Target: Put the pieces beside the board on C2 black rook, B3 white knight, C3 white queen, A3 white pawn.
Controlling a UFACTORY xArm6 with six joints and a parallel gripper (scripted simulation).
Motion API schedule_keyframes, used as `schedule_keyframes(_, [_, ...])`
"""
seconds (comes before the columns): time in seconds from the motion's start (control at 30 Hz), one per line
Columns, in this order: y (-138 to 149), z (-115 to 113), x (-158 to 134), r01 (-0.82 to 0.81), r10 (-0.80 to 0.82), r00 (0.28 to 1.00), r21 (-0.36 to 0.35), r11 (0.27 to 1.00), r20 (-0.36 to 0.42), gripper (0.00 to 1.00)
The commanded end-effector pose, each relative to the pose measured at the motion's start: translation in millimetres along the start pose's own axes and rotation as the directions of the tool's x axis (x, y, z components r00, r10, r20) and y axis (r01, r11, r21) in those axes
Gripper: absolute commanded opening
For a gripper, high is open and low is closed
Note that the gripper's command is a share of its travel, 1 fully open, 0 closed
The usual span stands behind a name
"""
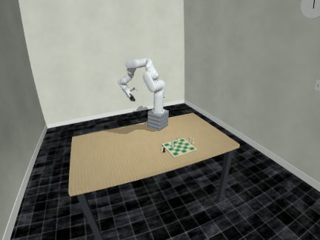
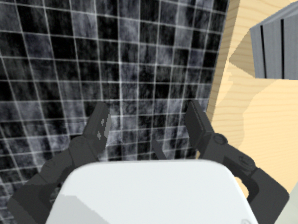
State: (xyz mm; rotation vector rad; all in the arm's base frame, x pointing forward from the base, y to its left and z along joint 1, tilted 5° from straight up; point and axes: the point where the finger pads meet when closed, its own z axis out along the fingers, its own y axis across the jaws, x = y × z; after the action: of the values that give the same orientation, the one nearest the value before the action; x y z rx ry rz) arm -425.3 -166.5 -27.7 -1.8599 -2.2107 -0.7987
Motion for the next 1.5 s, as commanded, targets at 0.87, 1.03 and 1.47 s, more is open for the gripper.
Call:
schedule_keyframes(0.87, [209.0, -72.8, -275.5, 0.591, -0.591, 0.801, 0.292, 0.752, -0.096, 1.00])
schedule_keyframes(1.03, [277.6, -69.8, -312.9, 0.695, -0.696, 0.705, 0.327, 0.640, -0.137, 1.00])
schedule_keyframes(1.47, [416.5, -46.8, -353.8, 0.847, -0.846, 0.485, 0.362, 0.390, -0.221, 1.00])
